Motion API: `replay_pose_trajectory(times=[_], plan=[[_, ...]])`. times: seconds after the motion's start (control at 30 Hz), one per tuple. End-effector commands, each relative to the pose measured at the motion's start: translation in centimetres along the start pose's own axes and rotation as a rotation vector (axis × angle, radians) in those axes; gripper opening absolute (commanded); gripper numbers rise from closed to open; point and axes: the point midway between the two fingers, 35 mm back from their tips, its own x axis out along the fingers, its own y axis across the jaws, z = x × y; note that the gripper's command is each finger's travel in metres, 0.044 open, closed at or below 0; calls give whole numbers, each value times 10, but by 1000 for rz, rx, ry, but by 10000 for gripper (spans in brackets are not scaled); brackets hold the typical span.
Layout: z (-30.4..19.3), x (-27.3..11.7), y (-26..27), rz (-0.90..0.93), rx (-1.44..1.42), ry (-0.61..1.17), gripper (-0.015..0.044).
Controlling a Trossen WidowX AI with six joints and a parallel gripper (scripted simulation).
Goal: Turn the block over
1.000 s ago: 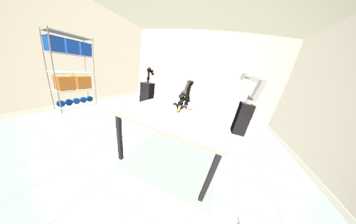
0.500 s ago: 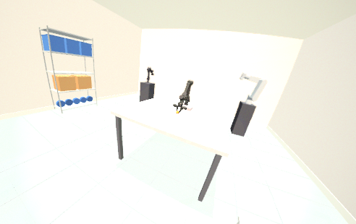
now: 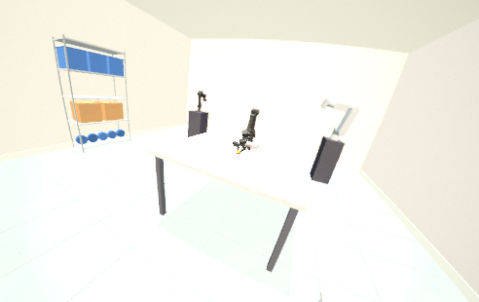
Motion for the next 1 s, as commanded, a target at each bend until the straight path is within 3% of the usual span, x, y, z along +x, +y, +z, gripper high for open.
replay_pose_trajectory(times=[0.0,0.4,0.97], plan=[[-11,0,-1,-5,4,-18,0],[-14,-14,0,-3,7,-172,0],[-13,-16,0,-3,7,-189,0]])
